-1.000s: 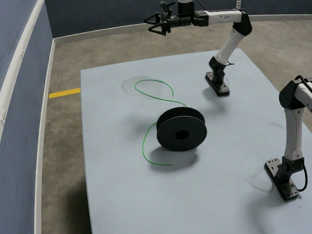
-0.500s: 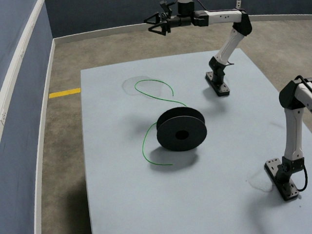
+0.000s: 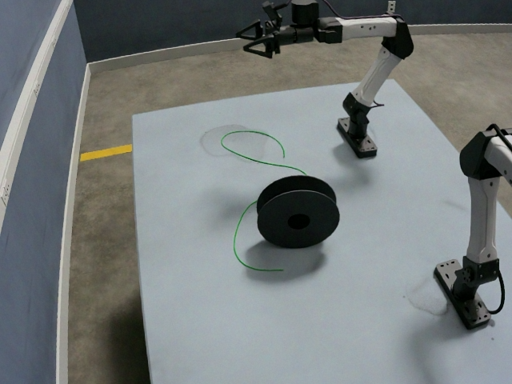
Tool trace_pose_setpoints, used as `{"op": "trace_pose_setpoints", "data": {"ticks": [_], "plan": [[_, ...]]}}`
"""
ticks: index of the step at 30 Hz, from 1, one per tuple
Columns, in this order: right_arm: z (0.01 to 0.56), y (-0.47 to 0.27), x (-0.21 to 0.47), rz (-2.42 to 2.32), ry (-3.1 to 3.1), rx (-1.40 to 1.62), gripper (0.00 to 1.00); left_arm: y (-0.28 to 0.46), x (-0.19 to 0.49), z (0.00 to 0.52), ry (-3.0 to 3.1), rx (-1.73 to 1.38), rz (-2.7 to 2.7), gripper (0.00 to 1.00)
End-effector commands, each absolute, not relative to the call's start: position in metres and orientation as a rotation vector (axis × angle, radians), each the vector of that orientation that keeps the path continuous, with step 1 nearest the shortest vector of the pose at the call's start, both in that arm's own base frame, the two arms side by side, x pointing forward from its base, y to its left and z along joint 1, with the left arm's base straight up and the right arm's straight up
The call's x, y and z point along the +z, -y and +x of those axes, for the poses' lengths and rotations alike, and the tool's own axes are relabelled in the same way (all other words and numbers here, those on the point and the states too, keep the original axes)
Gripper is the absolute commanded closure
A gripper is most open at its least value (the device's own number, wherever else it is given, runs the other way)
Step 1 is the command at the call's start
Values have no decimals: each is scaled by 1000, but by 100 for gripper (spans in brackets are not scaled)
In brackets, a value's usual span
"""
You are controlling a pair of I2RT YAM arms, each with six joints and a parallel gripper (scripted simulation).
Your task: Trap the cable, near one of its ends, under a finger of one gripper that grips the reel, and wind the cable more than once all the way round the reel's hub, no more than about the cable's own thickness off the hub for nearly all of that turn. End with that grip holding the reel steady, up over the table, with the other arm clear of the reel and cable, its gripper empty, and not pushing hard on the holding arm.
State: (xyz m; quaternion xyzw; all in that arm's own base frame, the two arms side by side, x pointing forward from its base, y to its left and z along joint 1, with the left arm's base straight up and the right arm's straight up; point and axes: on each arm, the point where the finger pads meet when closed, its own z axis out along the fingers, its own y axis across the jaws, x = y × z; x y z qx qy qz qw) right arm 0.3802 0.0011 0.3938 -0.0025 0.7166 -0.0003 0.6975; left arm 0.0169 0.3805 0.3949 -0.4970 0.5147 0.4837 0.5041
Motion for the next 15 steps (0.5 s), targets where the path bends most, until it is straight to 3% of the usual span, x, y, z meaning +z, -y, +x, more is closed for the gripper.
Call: {"op": "trace_pose_setpoints", "data": {"ticks": [1, 15], "plan": [[380, 1, 399, 7, -1572, 4, 0, -384, 391, 29, -1256, 1131, -1203, 25], [380, 1, 399, 7, -1572, 4, 0, -375, 385, 111, -1345, 958, -1117, 25]]}}
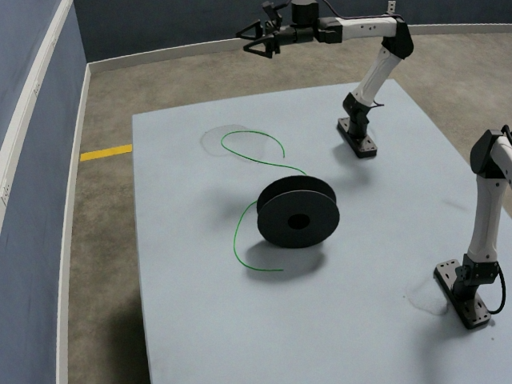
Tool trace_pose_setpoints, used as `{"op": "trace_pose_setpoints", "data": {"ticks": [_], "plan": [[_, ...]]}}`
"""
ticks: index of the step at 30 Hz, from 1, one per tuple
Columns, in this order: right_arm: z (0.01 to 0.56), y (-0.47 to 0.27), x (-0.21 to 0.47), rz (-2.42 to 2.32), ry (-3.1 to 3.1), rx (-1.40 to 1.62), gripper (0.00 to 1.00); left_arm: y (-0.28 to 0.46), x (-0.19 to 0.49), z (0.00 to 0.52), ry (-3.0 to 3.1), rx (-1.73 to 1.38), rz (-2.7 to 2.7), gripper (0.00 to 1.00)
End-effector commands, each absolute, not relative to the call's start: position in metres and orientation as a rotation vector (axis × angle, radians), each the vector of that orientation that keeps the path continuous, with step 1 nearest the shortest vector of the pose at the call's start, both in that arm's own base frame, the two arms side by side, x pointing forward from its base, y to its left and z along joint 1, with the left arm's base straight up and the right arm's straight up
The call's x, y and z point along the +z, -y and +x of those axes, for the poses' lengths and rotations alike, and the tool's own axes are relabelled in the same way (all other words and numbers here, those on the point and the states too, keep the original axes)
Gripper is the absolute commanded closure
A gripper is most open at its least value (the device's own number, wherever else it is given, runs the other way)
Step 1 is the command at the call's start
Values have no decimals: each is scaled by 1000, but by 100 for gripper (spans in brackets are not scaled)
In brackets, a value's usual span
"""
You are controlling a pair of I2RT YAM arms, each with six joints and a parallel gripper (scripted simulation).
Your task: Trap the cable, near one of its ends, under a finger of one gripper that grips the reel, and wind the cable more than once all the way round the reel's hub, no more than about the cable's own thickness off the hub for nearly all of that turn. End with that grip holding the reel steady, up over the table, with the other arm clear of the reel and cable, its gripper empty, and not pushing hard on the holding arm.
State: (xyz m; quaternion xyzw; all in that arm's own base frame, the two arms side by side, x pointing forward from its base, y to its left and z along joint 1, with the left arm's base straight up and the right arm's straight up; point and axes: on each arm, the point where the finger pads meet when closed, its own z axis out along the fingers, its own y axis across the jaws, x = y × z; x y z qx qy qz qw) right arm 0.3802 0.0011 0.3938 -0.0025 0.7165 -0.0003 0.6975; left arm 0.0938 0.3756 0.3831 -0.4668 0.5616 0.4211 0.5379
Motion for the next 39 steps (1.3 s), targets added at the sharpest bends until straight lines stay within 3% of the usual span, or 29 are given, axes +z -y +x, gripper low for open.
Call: {"op": "trace_pose_setpoints", "data": {"ticks": [1, 11, 21, 23, 31, 39], "plan": [[380, 1, 399, 7, -1572, 4, 0, -373, 383, 121, -1357, 936, -1107, 25], [380, 1, 399, 7, -1572, 4, 0, -339, 365, 210, -1481, 747, -1012, 25], [380, 1, 399, 7, -1572, 4, 0, -245, 337, 325, -1670, 487, -830, 25], [380, 1, 399, 7, -1572, 4, 0, -245, 337, 325, -1670, 487, -830, 25], [380, 1, 399, 7, -1572, 4, 0, -129, 314, 389, -1823, 296, -634, 25], [380, 1, 399, 7, -1572, 4, 0, -18, 295, 411, -1936, 159, -438, 25]]}}
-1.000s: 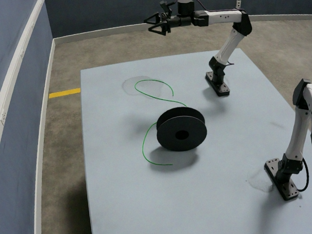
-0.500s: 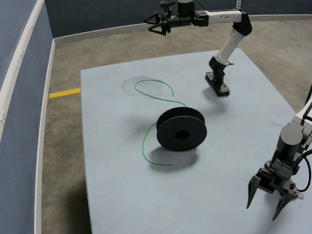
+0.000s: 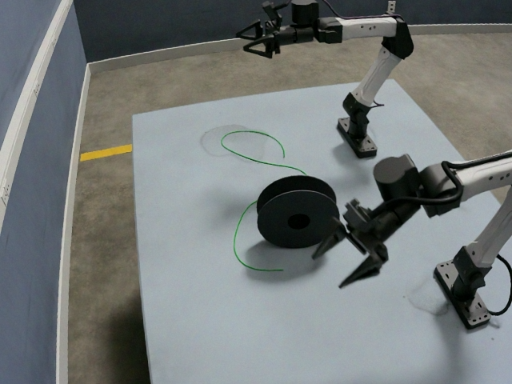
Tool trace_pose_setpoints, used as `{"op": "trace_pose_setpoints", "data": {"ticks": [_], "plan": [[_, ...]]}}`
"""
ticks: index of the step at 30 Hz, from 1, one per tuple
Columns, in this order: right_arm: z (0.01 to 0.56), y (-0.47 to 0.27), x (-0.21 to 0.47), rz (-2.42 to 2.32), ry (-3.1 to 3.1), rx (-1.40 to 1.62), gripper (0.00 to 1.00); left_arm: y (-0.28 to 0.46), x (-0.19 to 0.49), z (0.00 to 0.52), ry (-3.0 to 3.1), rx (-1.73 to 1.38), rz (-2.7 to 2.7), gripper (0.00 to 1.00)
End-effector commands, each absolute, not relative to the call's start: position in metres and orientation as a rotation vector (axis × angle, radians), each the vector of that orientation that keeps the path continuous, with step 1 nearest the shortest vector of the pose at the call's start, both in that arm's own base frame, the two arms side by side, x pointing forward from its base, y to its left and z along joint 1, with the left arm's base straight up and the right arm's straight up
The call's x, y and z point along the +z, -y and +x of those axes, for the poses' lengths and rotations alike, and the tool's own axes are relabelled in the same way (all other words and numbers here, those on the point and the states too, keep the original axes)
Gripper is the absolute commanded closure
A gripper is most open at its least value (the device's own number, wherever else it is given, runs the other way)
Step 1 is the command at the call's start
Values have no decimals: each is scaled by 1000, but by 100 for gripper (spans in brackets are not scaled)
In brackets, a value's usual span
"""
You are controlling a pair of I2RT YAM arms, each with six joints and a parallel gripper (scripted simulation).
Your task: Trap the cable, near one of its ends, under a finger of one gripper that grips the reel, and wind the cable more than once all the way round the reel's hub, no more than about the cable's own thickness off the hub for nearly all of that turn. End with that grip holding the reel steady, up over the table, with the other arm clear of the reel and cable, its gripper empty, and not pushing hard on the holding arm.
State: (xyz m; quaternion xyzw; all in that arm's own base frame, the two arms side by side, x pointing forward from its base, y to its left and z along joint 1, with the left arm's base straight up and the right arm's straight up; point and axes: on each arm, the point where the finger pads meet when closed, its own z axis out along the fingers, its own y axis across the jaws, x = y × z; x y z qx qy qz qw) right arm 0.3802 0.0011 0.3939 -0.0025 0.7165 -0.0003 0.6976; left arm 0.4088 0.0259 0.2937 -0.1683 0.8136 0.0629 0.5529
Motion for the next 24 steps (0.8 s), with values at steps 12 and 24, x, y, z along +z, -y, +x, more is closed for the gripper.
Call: {"op": "trace_pose_setpoints", "data": {"ticks": [12, 24], "plan": [[380, 1, 399, 7, -1572, 4, 0, 134, 273, 388, -2046, 6, -132, 25], [380, 1, 399, 7, -1572, 4, 0, 221, 260, 344, -2081, -75, 80, 25]]}}
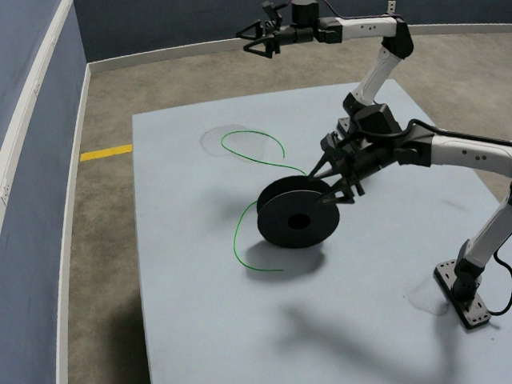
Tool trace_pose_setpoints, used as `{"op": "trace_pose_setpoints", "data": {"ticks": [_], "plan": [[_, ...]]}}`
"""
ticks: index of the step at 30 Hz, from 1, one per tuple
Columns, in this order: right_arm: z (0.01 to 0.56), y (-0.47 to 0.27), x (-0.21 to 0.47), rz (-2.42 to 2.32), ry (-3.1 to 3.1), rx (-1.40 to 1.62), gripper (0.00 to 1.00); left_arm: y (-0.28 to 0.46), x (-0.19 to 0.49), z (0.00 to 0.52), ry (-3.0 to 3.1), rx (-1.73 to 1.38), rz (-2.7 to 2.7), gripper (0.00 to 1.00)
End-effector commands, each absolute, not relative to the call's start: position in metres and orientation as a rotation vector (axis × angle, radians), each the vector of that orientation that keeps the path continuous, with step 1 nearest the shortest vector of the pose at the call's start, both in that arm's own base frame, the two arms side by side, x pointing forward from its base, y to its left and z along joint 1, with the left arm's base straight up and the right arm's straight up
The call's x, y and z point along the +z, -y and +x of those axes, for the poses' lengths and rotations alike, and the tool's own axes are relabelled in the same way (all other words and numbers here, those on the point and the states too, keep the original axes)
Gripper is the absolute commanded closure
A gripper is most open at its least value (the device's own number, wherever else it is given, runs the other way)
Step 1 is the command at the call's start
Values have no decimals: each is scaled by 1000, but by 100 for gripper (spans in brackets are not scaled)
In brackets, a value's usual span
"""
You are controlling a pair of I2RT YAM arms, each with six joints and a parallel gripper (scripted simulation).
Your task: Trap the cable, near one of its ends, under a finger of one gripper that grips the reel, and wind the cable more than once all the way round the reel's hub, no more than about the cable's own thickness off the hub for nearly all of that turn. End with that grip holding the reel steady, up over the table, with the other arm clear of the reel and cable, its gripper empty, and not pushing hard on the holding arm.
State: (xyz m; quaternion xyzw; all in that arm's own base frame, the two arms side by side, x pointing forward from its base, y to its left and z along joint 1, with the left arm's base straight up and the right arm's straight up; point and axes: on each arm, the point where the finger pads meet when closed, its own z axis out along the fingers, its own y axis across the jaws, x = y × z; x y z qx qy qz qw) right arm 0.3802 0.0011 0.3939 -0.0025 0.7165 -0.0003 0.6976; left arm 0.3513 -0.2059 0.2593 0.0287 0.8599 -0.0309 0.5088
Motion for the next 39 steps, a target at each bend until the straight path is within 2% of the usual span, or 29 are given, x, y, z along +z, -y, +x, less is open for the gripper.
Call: {"op": "trace_pose_setpoints", "data": {"ticks": [1, 16, 28, 39], "plan": [[380, 1, 399, 7, -1572, 4, 0, 227, 260, 340, -2083, -80, 96, 25], [380, 1, 399, 7, -1572, 4, 0, 267, 253, 309, -2090, -116, 212, 25], [380, 1, 399, 7, -1572, 4, 0, 269, 252, 306, -2092, -119, 219, 25], [380, 1, 399, 7, -1572, 4, 0, 265, 216, 309, -2108, -101, 227, 25]]}}
